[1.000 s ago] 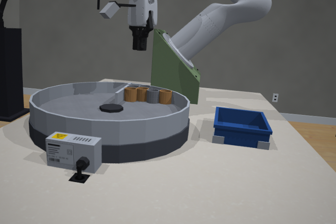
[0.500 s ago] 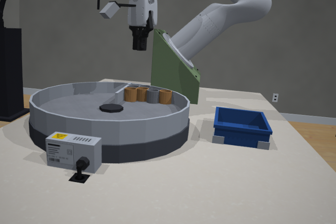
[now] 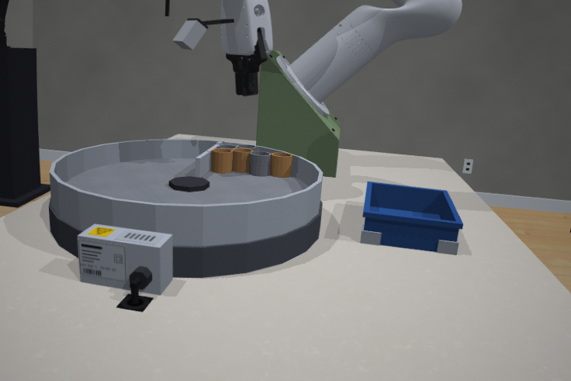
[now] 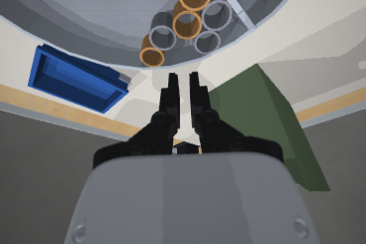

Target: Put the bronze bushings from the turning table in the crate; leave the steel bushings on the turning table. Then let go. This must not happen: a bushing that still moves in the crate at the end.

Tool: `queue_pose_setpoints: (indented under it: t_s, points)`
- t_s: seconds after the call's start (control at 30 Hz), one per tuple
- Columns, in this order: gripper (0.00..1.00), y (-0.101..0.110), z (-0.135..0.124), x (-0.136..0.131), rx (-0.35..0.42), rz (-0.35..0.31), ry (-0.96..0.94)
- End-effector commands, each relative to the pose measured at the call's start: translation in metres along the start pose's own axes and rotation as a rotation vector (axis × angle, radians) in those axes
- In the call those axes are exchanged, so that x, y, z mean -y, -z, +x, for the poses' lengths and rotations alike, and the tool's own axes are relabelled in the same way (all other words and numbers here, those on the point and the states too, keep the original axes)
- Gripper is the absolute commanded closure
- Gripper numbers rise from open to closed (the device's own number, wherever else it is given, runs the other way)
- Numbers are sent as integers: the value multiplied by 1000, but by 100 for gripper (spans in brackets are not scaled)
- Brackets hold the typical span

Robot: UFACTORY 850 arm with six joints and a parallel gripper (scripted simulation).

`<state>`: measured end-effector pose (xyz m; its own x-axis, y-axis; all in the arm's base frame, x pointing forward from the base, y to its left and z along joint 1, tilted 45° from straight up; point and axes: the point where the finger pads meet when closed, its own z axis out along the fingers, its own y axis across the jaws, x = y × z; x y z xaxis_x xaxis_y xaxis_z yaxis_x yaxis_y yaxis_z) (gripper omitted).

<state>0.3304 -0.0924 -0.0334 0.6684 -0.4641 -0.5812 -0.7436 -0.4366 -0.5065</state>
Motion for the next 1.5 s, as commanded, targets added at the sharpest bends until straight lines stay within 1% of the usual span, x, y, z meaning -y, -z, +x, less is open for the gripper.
queue_pose_setpoints:
  t_s: [0.0,0.23,0.3,0.4,0.47,0.53,0.63,1.47]
  points:
    - [90,-22,-10,20,166,0,0]
    - [90,-49,-26,42,374,-3,-2]
    - [90,-49,-26,42,374,-3,-2]
    - [90,-64,-34,55,488,-5,-4]
    - [90,-70,-38,60,537,-5,-4]
    - [90,-74,-40,63,564,-5,-4]
    - [90,-75,-40,64,574,-5,-5]
    - [90,-75,-39,66,573,-1,-1]
